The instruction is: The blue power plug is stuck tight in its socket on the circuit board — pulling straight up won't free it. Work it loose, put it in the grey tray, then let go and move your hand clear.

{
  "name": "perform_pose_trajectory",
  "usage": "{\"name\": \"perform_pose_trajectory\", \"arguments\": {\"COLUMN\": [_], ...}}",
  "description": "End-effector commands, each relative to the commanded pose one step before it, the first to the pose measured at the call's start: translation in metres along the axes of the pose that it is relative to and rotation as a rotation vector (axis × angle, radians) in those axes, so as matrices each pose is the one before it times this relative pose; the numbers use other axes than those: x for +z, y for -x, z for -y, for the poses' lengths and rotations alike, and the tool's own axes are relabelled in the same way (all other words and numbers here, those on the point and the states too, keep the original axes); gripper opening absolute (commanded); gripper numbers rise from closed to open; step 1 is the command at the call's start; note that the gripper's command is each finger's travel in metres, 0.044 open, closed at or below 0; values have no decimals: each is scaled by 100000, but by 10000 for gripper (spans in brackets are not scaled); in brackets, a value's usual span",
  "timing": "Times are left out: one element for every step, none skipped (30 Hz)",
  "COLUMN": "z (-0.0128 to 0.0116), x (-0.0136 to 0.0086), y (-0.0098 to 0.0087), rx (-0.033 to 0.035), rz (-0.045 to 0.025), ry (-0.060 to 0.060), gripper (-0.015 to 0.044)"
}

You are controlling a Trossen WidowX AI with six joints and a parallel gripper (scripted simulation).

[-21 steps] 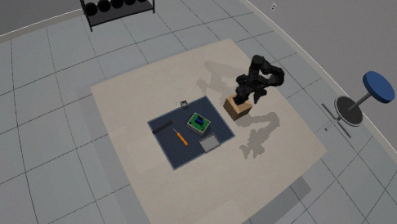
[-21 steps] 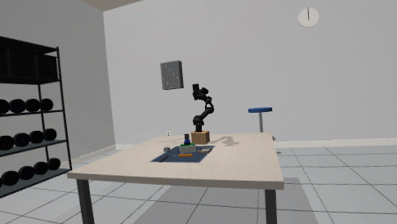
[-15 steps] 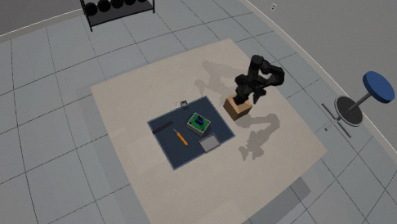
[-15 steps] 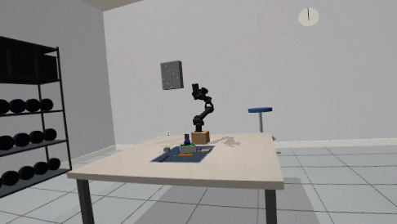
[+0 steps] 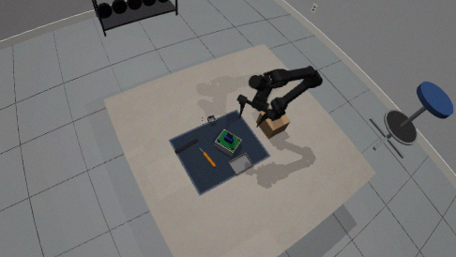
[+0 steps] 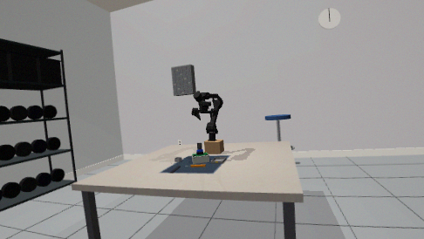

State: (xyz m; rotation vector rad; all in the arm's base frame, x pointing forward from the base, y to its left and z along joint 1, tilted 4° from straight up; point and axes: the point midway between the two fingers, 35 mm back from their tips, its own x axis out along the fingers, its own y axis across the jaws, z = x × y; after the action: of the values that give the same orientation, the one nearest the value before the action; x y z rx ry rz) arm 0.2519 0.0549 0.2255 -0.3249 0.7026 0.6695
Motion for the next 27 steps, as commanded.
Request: {"name": "perform_pose_trajectory", "arguments": {"z": [1999, 614, 594, -72, -154, -191, -249, -322, -266, -93, 0, 0, 92, 166, 245, 328, 399, 386, 420, 433, 428, 411, 408, 392, 299, 178, 59], "x": [-2434, -609, -588, 73, 156, 194, 252, 323, 270, 96, 0, 0, -96, -175, -263, -345, -430, -448, -508, -451, -440, -415, -401, -375, -272, -154, -49], "y": [-2602, -843, -858, 119, 252, 310, 396, 499, 401, 137, 0, 0, -140, -256, -382, -534, -664, -782, -810, -791, -816, -845, -839, -841, -665, -407, -137], "rx": [450, 116, 146, -32, -68, -83, -103, -126, -98, -33, 0, 0, 40, 73, 104, 143, 190, 248, 322, 218, 214, 274, 164, 145, 99, 53, 16], "rz": [-19270, -5880, -5935, 795, 1689, 2072, 2649, 3336, 2696, 927, 0, 0, -943, -1731, -2578, -3497, -4496, -4927, -5354, -5408, -5569, -5652, -5736, -5747, -4539, -2770, -928], "ry": [-7514, -1899, -1730, 224, 487, 618, 824, 1093, 929, 329, 0, 0, -337, -605, -963, -1182, -1324, -1536, -614, -1231, -1112, -1031, -809, -651, -403, -198, -58], "gripper": [430, 430, 430, 430, 430, 430, 430, 430, 430, 430, 430, 430, 430, 430, 430, 430, 430, 430, 430, 430, 430, 430, 430, 430, 430, 430, 430]}}
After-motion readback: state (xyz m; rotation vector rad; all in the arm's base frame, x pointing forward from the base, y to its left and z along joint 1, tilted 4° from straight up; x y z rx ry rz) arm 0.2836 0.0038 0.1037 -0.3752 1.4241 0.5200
